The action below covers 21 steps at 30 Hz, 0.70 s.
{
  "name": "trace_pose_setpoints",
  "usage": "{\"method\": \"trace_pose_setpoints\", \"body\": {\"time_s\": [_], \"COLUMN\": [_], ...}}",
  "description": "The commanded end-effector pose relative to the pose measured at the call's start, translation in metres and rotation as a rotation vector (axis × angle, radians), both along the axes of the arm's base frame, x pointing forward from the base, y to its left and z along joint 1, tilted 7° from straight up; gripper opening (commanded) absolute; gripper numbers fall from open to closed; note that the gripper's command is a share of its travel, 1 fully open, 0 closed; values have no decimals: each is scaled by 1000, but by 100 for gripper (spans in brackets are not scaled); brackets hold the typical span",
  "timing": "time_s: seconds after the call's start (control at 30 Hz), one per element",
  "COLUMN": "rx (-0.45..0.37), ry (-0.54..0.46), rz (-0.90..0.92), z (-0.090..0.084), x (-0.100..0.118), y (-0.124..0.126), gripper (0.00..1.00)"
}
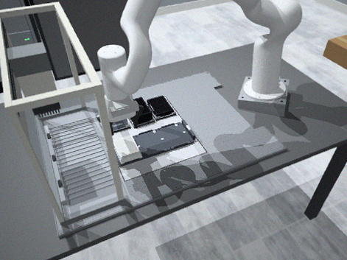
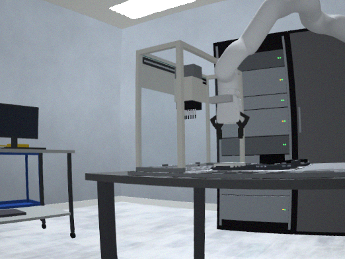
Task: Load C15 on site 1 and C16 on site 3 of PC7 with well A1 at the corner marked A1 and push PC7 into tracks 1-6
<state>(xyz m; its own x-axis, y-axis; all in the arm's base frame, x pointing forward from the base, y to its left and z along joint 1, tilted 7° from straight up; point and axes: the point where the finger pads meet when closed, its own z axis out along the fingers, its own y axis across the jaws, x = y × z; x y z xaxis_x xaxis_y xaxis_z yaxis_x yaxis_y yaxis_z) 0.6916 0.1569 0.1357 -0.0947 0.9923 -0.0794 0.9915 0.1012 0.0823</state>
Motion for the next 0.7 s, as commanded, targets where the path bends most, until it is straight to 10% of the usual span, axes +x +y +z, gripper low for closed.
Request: {"method": "trace_pose_setpoints", "body": {"time_s": [0.0,0.67], "rx": [1,0], "ry": [-2,-2], "rz": [0,2], "z": [4,12], "x": [0,-7], "y": [0,-6], "gripper": [100,100]}}
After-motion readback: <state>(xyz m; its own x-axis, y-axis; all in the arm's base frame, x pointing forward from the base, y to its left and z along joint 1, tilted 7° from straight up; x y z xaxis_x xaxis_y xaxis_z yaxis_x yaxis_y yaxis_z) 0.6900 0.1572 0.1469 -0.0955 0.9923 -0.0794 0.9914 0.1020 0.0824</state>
